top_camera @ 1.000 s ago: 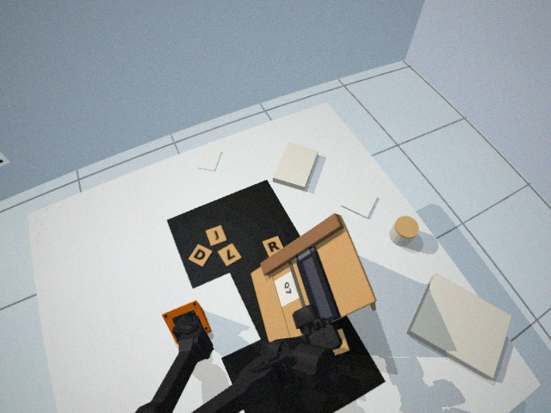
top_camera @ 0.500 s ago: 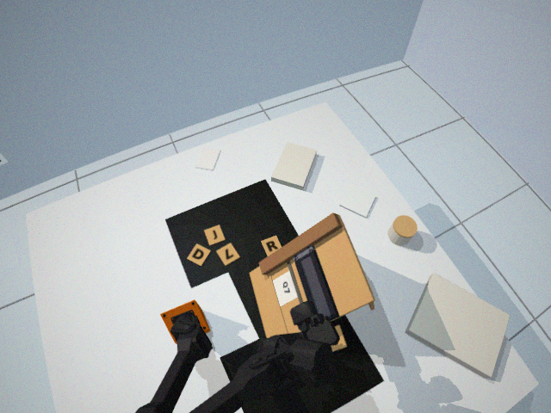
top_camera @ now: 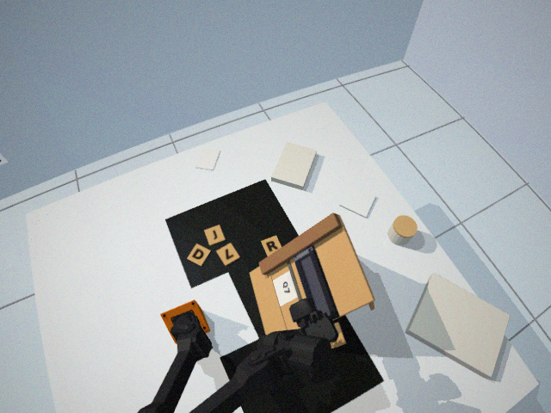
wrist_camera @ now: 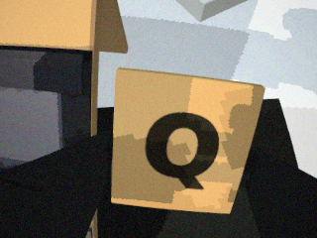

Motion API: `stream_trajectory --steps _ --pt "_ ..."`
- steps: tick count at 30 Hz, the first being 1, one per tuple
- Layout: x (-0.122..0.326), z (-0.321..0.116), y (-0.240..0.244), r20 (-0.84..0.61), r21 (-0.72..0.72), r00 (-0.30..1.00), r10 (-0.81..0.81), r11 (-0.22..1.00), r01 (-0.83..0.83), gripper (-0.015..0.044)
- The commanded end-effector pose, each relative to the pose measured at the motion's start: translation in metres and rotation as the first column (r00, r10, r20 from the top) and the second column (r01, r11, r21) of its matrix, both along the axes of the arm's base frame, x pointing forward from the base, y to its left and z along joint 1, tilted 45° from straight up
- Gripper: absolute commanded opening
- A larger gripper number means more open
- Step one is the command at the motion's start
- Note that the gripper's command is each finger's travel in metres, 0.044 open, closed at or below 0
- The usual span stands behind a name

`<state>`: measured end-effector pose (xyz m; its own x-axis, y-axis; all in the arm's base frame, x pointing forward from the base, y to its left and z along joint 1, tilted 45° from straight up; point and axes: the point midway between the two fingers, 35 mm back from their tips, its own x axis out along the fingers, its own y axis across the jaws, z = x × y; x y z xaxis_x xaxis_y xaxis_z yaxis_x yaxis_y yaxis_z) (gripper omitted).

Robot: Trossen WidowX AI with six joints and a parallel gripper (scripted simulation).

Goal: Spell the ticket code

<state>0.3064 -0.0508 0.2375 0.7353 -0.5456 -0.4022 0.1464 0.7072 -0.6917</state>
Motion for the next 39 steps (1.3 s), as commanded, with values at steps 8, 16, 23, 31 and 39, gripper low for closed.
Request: stream_trajectory --steps 8,16,23,31,39 --pt "0.001 -0.004 0.003 0.001 -0.001 1.000 -0.007 1.000 0.007 0.0000" --pt "0.001 -0.007 0.006 0.001 -0.001 1.000 -0.007 1.000 0.007 0.0000" --pt "0.002 -0.009 0.008 0.001 -0.001 1.000 -0.007 1.000 0.007 0.0000" --pt "0.003 -0.012 0.011 0.001 -0.001 1.000 -0.007 1.000 0.007 0.0000" --pt "0.003 -0.015 0.014 0.001 -0.001 1.000 -0.007 1.000 0.007 0.0000"
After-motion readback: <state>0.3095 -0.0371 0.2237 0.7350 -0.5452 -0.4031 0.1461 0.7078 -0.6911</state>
